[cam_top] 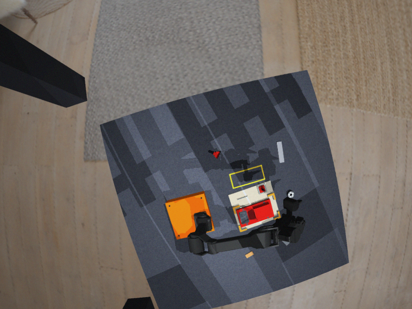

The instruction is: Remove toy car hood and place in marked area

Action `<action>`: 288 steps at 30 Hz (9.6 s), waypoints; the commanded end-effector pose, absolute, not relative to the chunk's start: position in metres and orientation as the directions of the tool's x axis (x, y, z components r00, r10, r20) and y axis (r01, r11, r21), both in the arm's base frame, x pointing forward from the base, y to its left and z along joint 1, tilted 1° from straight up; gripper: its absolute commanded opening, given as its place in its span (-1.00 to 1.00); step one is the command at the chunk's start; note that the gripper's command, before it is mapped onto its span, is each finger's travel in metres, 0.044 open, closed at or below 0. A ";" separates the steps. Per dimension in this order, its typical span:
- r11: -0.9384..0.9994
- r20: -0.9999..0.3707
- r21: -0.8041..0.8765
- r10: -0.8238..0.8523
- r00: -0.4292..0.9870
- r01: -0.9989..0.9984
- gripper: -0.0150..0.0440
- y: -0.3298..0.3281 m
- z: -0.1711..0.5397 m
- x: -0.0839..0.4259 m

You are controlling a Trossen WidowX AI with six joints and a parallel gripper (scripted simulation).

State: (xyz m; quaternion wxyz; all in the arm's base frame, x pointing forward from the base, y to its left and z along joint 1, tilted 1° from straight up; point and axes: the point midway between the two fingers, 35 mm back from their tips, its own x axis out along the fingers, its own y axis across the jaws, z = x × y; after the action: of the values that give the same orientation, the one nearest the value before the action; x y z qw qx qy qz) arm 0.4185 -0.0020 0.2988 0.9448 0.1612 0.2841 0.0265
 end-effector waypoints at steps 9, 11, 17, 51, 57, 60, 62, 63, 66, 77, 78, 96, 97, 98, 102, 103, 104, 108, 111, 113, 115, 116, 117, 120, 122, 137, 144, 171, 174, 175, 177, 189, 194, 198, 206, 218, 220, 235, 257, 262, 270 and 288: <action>0.998 -0.932 0.035 0.014 0.363 0.049 1.00 -0.046 0.121 0.385; 1.000 -0.966 0.007 0.003 0.259 0.017 1.00 -0.052 0.096 0.371; 0.997 -1.000 -0.014 -0.013 0.016 -0.076 1.00 -0.062 0.050 0.337; 0.997 -1.000 -0.014 -0.013 0.017 -0.076 1.00 -0.062 0.026 0.340; 0.997 -1.000 -0.014 -0.013 0.017 -0.076 1.00 -0.061 0.021 0.341; 0.997 -1.000 -0.014 -0.013 0.017 -0.076 1.00 -0.061 0.018 0.341; 0.997 -1.000 -0.014 -0.013 0.017 -0.076 1.00 -0.061 0.017 0.341; 0.997 -1.000 -0.014 -0.013 0.017 -0.076 1.00 -0.061 0.016 0.341; 0.997 -1.000 -0.014 -0.013 0.017 -0.076 1.00 -0.061 0.013 0.341; 0.997 -1.000 -0.014 -0.013 0.017 -0.076 1.00 -0.061 0.003 0.342; 0.997 -1.000 -0.014 -0.013 0.017 -0.076 1.00 -0.061 0.002 0.342; 0.997 -1.000 -0.014 -0.013 0.016 -0.076 1.00 -0.061 -0.007 0.342; 0.997 -1.000 -0.014 -0.013 0.016 -0.076 1.00 -0.061 -0.007 0.342; 0.997 -1.000 -0.014 -0.013 0.016 -0.076 1.00 -0.061 -0.008 0.342; 0.997 -1.000 -0.014 -0.013 0.016 -0.076 1.00 -0.061 -0.010 0.342; 0.997 -1.000 -0.014 -0.013 0.016 -0.076 1.00 -0.061 -0.010 0.342; 0.997 -1.000 -0.014 -0.013 0.016 -0.076 1.00 -0.061 -0.011 0.342; 0.997 -1.000 -0.014 -0.013 0.016 -0.076 1.00 -0.061 -0.013 0.342; 0.997 -1.000 -0.014 -0.013 0.016 -0.076 1.00 -0.061 -0.014 0.342; 0.997 -1.000 -0.014 -0.013 0.016 -0.076 1.00 -0.061 -0.015 0.342; 0.997 -1.000 -0.014 -0.013 0.016 -0.076 1.00 -0.061 -0.016 0.342; 0.997 -1.000 -0.014 -0.013 0.016 -0.076 1.00 -0.061 -0.017 0.342; 0.997 -1.000 -0.014 -0.013 0.016 -0.076 1.00 -0.061 -0.017 0.342; 0.997 -1.000 -0.014 -0.013 0.016 -0.076 1.00 -0.061 -0.019 0.342; 0.997 -1.000 -0.014 -0.013 0.016 -0.076 1.00 -0.061 -0.020 0.342; 0.997 -1.000 -0.011 -0.010 0.016 -0.075 0.44 -0.061 -0.019 0.342; 0.997 -1.000 -0.011 -0.010 0.016 -0.075 -0.18 -0.061 -0.016 0.343; 0.997 -1.000 -0.010 -0.009 0.016 -0.075 -0.49 -0.060 0.002 0.342; 0.997 -1.000 -0.010 -0.009 0.016 -0.075 -0.49 -0.060 0.004 0.342; 0.997 -1.000 -0.010 -0.009 0.016 -0.075 -0.49 -0.060 0.004 0.342; 0.997 -1.000 -0.010 -0.009 0.016 -0.075 -0.49 -0.060 0.006 0.342; 0.997 -1.000 -0.010 -0.009 0.016 -0.075 -0.49 -0.060 0.036 0.343; 0.997 -1.000 -0.010 -0.009 0.016 -0.075 -0.49 -0.060 0.054 0.342; 0.997 -1.000 -0.008 -0.007 0.012 -0.077 -0.49 -0.052 0.045 0.342; 0.997 -1.000 -0.004 -0.003 0.014 -0.077 -0.49 -0.009 0.047 0.343; 0.997 -1.000 0.001 0.003 0.016 -0.077 -0.49 0.055 0.049 0.335; 0.997 -1.000 0.003 0.004 0.016 -0.077 -0.49 0.066 0.050 0.333; 0.997 -1.000 0.012 0.013 0.012 -0.076 -0.49 0.140 0.052 0.304; 0.997 -1.000 0.013 0.014 0.012 -0.076 -0.49 0.152 0.040 0.299; 0.997 -1.000 0.013 0.014 0.012 -0.076 -0.49 0.152 0.035 0.299; 0.997 -1.000 0.013 0.014 0.012 -0.076 -0.49 0.152 0.028 0.300; 0.997 -1.000 0.013 0.014 0.011 -0.076 -0.49 0.152 0.012 0.300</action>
State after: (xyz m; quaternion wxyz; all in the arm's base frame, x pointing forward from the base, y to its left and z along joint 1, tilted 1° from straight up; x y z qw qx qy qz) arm 0.3005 0.1520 0.0148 0.7110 -0.0242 0.7021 0.0320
